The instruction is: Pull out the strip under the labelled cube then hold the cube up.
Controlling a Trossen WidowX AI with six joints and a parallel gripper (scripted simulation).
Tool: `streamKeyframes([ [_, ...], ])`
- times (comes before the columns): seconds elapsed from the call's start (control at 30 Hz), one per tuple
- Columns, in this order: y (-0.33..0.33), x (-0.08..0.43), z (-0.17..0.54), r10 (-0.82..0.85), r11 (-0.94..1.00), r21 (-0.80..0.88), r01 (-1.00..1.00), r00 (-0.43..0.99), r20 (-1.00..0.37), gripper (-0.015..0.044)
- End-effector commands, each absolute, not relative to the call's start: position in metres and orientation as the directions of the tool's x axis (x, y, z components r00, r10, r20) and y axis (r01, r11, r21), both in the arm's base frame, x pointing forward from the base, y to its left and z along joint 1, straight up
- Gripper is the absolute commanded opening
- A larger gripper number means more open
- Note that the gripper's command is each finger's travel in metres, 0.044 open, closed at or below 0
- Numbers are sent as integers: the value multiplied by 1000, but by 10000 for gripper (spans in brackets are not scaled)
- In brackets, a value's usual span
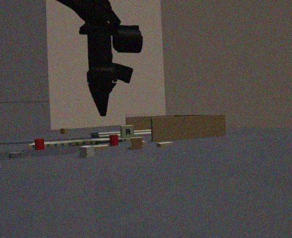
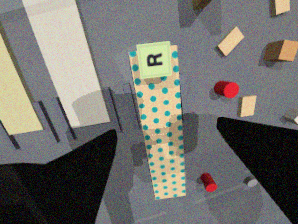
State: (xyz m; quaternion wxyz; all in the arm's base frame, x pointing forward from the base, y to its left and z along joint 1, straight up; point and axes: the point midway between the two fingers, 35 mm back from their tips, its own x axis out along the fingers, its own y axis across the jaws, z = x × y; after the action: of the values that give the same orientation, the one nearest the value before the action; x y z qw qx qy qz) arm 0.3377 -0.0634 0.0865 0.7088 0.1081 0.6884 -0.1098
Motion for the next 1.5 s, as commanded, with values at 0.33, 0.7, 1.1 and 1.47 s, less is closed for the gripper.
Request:
streamKeyframes([
  [0.33,-78,390,93,-8,953,1,302,29,-1000,440],
  [0.7,-79,394,81,-8,953,1,302,29,-1000,250],
  [1.1,-79,395,61,-8,953,1,302,29,-1000,250],
  [1.47,-78,395,43,-8,953,1,302,29,-1000,250],
])
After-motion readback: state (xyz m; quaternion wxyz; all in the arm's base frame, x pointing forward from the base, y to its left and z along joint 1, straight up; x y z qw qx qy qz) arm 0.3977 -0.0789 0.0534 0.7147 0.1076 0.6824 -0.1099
